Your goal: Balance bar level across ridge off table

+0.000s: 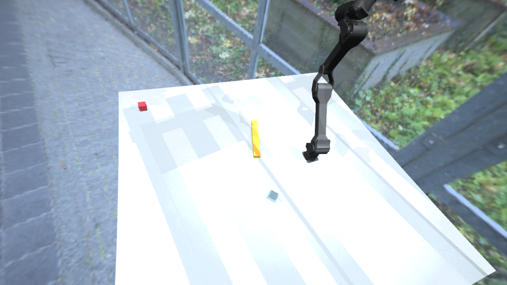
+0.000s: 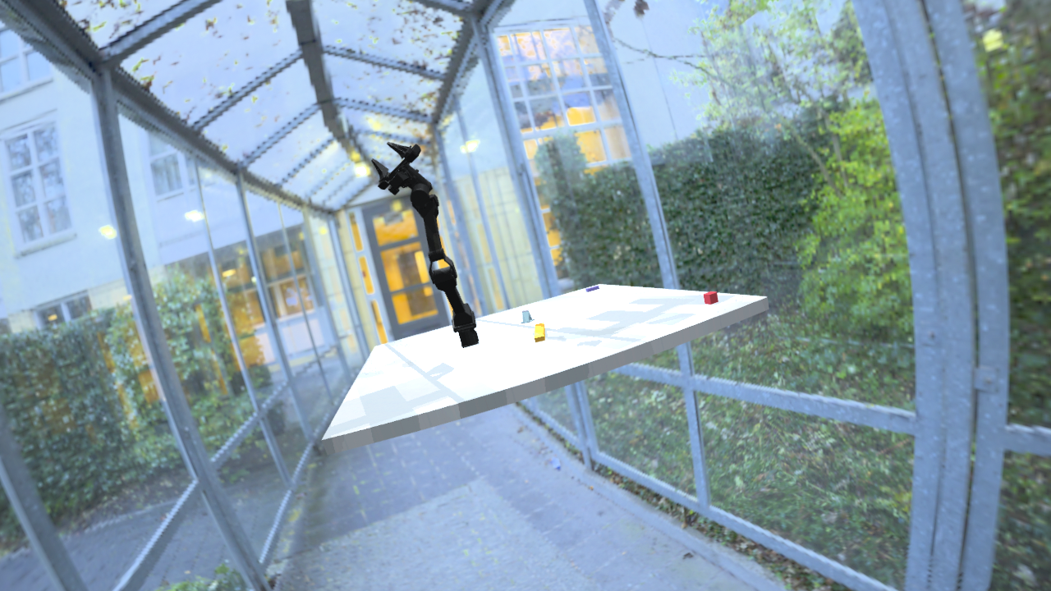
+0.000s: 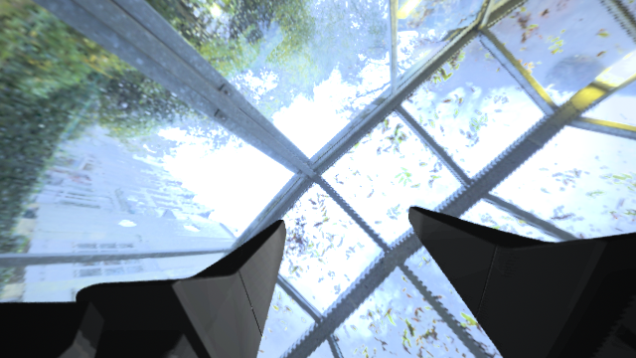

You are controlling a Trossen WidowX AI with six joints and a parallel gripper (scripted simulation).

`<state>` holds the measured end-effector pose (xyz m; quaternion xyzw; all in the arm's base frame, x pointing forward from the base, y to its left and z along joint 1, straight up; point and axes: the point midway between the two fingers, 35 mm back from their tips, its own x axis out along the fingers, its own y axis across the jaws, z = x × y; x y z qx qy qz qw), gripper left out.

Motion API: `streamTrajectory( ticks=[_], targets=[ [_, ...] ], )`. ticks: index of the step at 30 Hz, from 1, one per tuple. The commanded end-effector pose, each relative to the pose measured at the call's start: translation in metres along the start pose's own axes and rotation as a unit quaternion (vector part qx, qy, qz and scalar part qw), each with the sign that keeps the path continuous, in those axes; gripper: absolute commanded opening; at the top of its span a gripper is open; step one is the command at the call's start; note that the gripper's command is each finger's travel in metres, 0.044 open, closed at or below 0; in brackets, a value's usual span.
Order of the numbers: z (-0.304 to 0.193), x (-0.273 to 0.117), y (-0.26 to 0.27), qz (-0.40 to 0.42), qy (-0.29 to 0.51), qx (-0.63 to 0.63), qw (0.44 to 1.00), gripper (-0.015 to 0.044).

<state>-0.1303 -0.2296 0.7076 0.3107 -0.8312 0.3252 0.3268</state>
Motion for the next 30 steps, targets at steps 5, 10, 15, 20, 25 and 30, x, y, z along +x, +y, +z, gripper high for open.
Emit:
streamTrajectory(
  ticks=[5, 10, 15, 20, 25, 30],
  targets=[
    [-0.015, -0.006, -0.003, -0.021, 0.027, 0.040, 0.999, 0.0315],
    [-0.059, -0.011, 0.019, -0.006, 0.094, 0.022, 0.995, 0.0315],
    [-0.107, -0.021, 0.042, 0.018, 0.168, -0.010, 0.986, 0.0315],
    [-0.154, -0.040, 0.061, 0.042, 0.241, -0.044, 0.969, 0.0315],
    [-0.198, -0.065, 0.075, 0.065, 0.312, -0.077, 0.945, 0.0315],
    [-0.240, -0.097, 0.083, 0.089, 0.381, -0.111, 0.914, 0.0315]
  ],
)
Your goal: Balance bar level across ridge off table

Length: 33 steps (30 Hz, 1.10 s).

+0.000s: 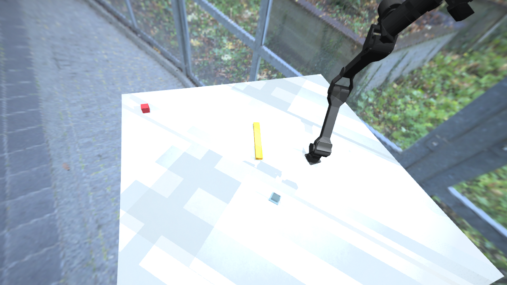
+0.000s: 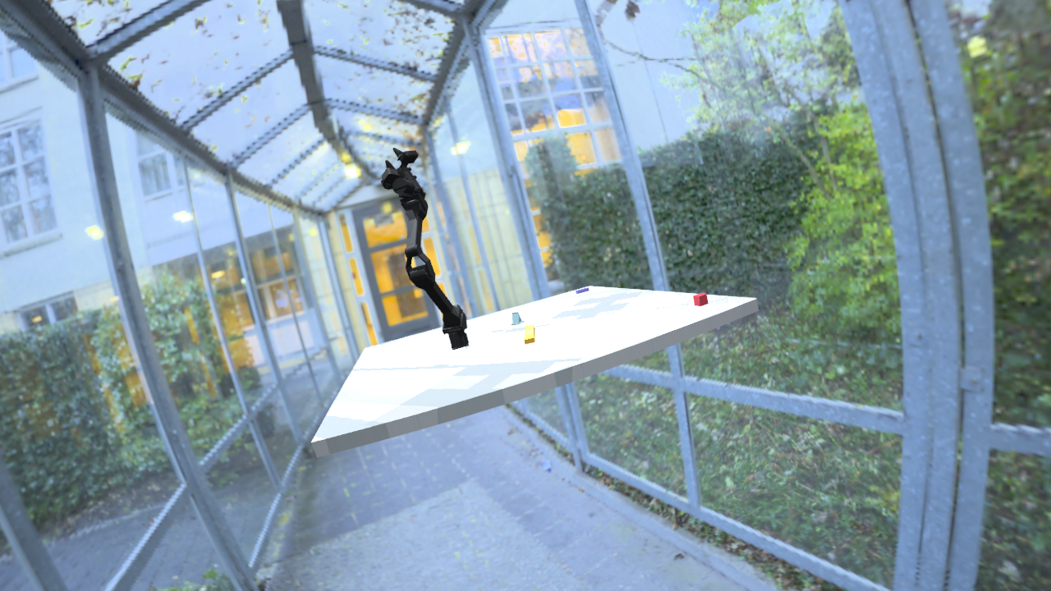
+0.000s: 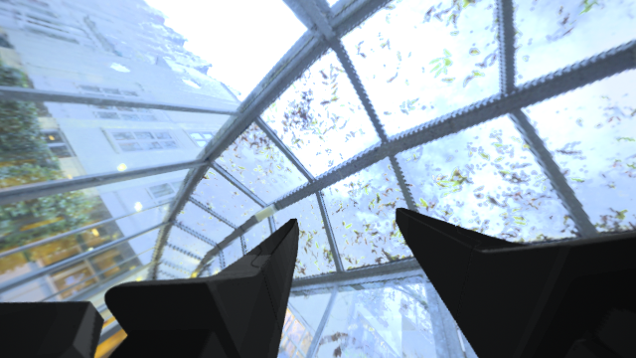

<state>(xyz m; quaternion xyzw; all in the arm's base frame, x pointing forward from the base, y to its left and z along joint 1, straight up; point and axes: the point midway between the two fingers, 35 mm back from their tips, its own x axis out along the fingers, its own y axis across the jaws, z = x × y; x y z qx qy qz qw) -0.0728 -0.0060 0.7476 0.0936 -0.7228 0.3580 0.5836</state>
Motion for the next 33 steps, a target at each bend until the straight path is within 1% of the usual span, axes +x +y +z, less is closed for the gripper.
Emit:
streamTrajectory(
  ticks=[1, 8, 15, 20, 26, 33],
  targets=[
    [-0.048, 0.000, 0.017, 0.017, 0.072, -0.032, 0.997, 0.0315],
    [-0.120, -0.012, 0.035, 0.044, 0.180, -0.087, 0.979, 0.0315],
    [-0.190, -0.039, 0.043, 0.071, 0.286, -0.139, 0.945, 0.0315],
    [-0.236, -0.067, 0.042, 0.091, 0.360, -0.173, 0.912, 0.0315],
    [-0.279, -0.102, 0.036, 0.115, 0.435, -0.213, 0.867, 0.0315],
    [-0.324, -0.155, 0.022, 0.142, 0.524, -0.248, 0.803, 0.0315]
  ],
)
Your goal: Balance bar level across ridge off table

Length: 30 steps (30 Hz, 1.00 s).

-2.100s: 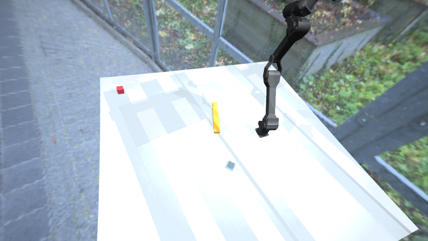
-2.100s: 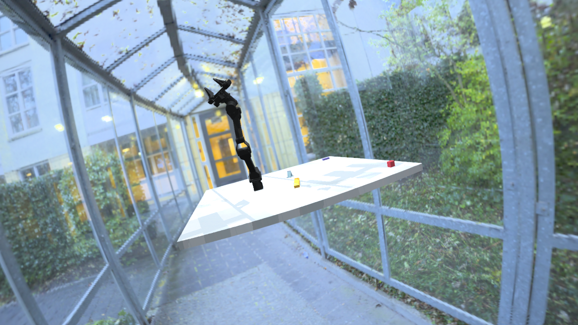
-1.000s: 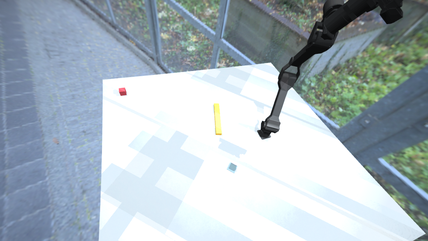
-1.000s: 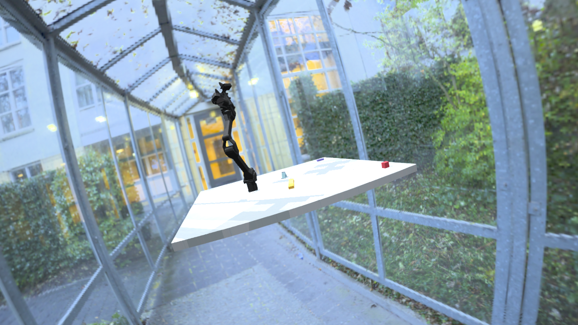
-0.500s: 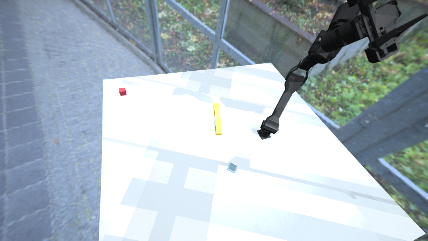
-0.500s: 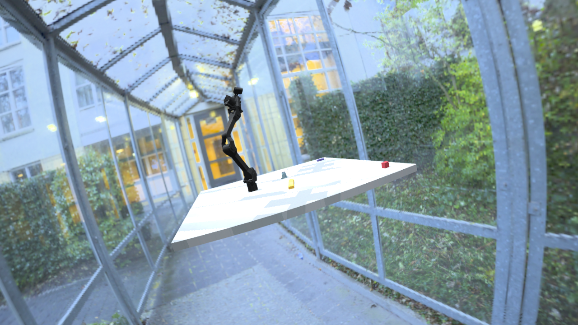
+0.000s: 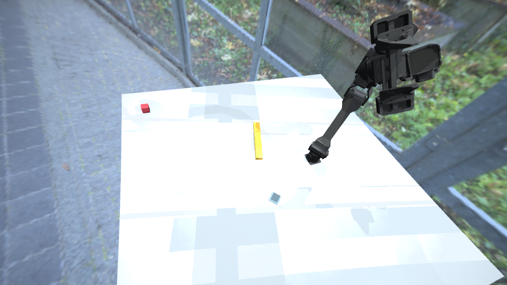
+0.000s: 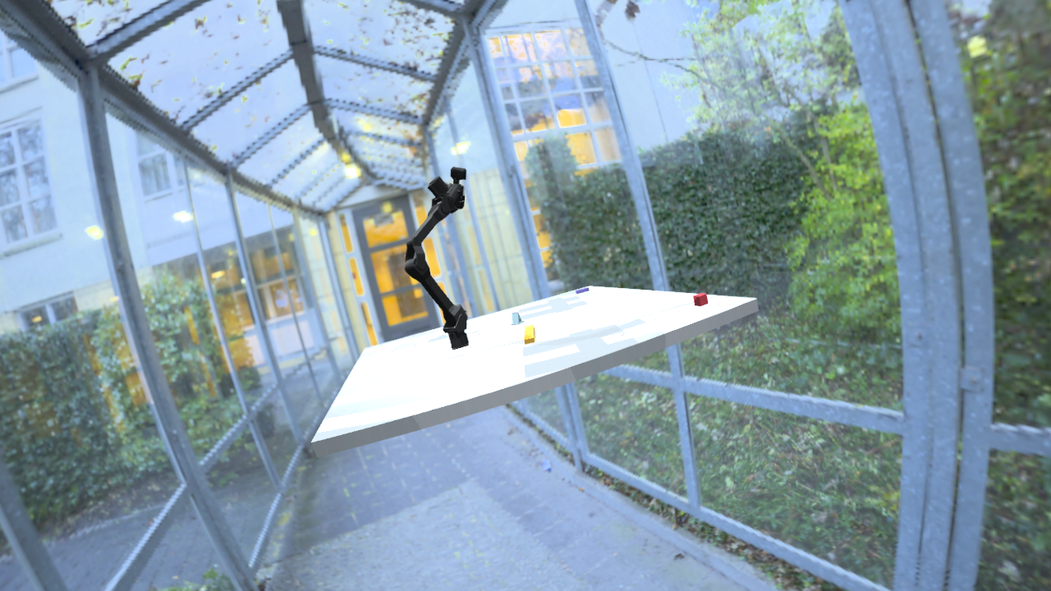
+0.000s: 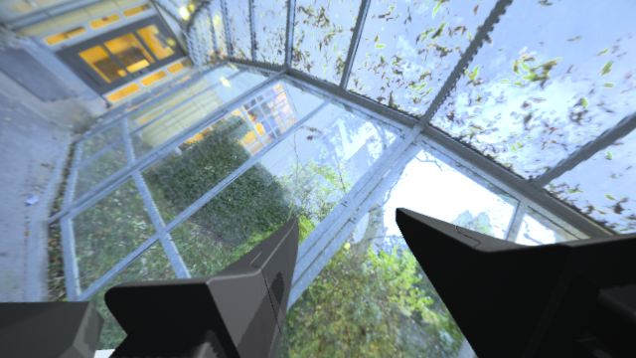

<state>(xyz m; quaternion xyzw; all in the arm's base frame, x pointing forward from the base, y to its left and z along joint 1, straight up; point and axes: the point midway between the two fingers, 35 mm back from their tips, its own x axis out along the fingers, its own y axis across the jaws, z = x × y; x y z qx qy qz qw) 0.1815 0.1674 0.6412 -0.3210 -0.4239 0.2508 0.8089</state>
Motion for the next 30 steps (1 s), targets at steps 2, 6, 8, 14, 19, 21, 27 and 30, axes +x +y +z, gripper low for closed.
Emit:
streamTrajectory(
  ticks=[2, 6, 8, 14, 19, 21, 27, 30],
  targets=[
    [-0.057, 0.006, 0.020, 0.032, 0.087, -0.032, 0.995, 0.0315],
    [-0.099, 0.004, 0.033, 0.056, 0.149, -0.053, 0.986, 0.0315],
    [-0.120, 0.001, 0.038, 0.069, 0.180, -0.062, 0.979, 0.0315],
    [-0.182, -0.016, 0.054, 0.111, 0.270, -0.086, 0.953, 0.0315],
    [-0.231, -0.039, 0.065, 0.148, 0.341, -0.100, 0.923, 0.0315],
    [-0.250, -0.050, 0.069, 0.163, 0.368, -0.103, 0.909, 0.0315],
    [-0.300, -0.089, 0.080, 0.211, 0.445, -0.108, 0.864, 0.0315],
    [-0.322, -0.112, 0.085, 0.235, 0.480, -0.107, 0.838, 0.0315]
  ],
)
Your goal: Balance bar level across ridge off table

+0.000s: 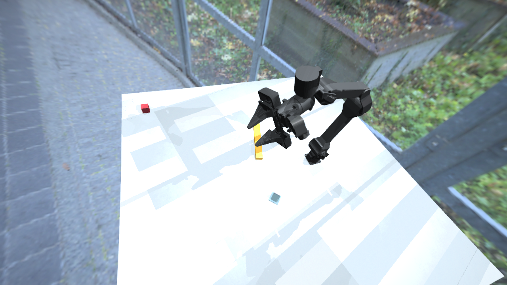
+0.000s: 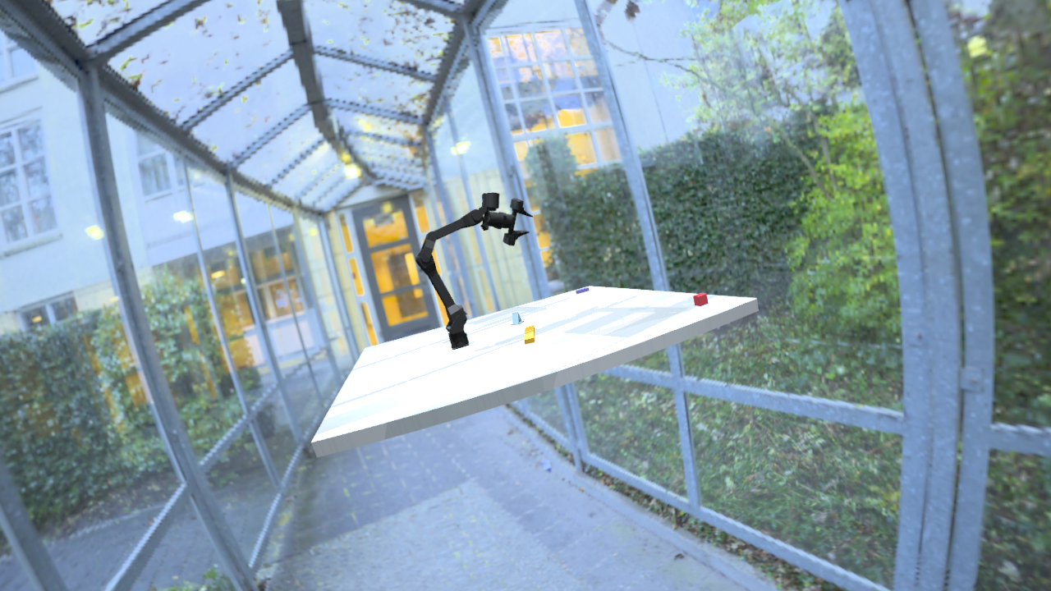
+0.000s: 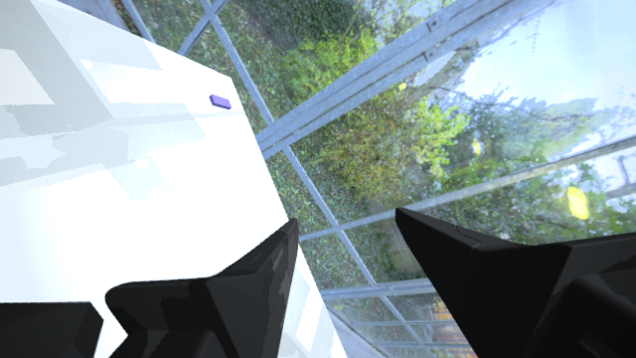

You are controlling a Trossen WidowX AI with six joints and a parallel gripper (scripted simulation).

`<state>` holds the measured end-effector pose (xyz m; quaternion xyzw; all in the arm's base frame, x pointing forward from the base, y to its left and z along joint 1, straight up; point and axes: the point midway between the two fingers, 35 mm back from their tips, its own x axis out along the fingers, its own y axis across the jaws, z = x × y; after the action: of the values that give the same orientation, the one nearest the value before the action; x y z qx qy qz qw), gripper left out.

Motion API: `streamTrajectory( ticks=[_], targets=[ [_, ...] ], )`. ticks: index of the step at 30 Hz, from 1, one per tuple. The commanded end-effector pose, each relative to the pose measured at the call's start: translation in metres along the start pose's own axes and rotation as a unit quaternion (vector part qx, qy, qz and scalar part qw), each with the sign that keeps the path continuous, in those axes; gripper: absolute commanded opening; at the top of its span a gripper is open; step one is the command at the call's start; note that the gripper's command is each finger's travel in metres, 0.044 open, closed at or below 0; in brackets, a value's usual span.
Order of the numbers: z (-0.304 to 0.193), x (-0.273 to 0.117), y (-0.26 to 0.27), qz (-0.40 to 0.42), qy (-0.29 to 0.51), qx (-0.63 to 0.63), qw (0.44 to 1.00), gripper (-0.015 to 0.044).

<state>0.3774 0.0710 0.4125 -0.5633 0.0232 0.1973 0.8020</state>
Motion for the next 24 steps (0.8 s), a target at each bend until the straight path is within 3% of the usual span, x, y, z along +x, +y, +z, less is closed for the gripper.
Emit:
streamTrajectory(
  ticks=[1, 12, 24],
  targets=[
    [-0.042, 0.011, 0.025, 0.049, 0.060, -0.008, 0.997, 0.0315],
    [-0.138, 0.012, 0.085, 0.176, 0.179, -0.013, 0.968, 0.0315],
    [-0.220, -0.021, 0.150, 0.314, 0.262, 0.008, 0.913, 0.0315]
  ],
)
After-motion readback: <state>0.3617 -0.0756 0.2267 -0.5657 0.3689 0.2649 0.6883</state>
